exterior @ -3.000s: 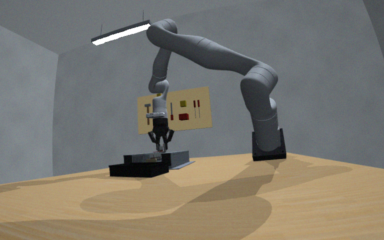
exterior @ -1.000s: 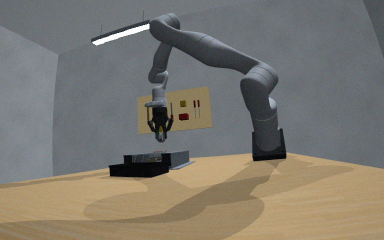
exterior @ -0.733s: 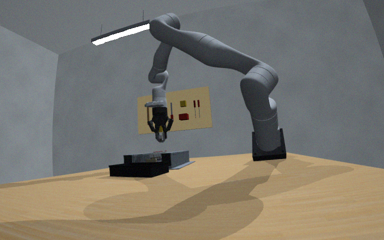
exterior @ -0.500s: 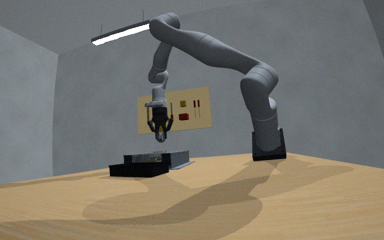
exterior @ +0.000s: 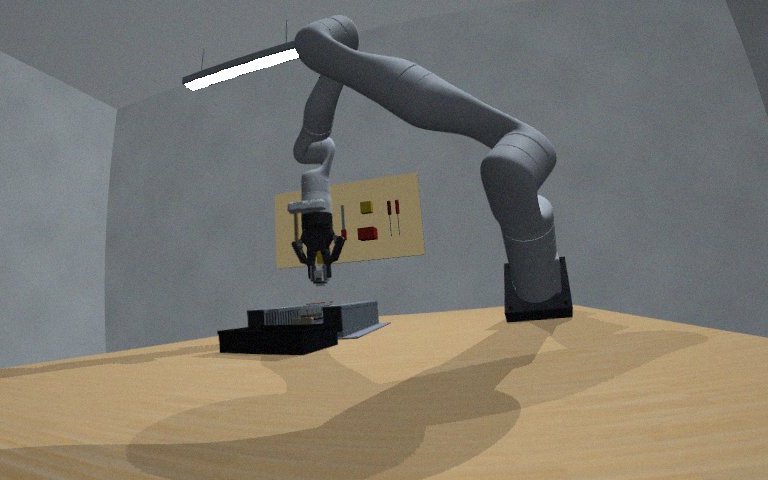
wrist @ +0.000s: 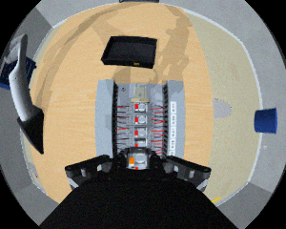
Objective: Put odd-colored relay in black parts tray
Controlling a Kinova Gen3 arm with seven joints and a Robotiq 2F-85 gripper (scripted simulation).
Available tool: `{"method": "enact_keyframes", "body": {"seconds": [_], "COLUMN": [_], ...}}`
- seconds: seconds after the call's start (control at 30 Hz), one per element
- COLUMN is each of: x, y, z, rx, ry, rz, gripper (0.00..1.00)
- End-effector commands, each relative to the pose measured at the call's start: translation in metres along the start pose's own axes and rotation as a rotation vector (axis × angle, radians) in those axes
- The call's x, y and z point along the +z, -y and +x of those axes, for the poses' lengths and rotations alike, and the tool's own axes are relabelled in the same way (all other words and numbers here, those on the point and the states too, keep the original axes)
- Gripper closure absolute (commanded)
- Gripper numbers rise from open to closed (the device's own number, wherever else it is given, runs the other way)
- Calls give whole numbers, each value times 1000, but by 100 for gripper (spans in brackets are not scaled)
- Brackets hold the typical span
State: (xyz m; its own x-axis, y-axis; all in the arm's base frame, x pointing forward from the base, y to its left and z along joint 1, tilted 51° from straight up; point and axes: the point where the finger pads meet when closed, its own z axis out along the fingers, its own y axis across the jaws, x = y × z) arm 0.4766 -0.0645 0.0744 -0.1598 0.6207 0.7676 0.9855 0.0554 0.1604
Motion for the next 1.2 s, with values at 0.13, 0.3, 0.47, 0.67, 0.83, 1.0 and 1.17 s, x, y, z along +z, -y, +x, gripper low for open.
{"method": "enact_keyframes", "body": {"seconds": [0.13,0.3,0.47,0.67,0.83,1.0,1.17], "x": [-3,-3,-3,-3,-2,-2,-2], "y": [2,5,7,12,16,19,21], "z": [28,54,72,109,140,165,188], "rx": [-5,-5,-5,-5,-5,-5,-5], "ry": [5,5,5,5,5,5,5], "rz": [-2,-2,-2,-2,-2,-2,-2], "gripper": [100,100,100,100,100,100,100]}}
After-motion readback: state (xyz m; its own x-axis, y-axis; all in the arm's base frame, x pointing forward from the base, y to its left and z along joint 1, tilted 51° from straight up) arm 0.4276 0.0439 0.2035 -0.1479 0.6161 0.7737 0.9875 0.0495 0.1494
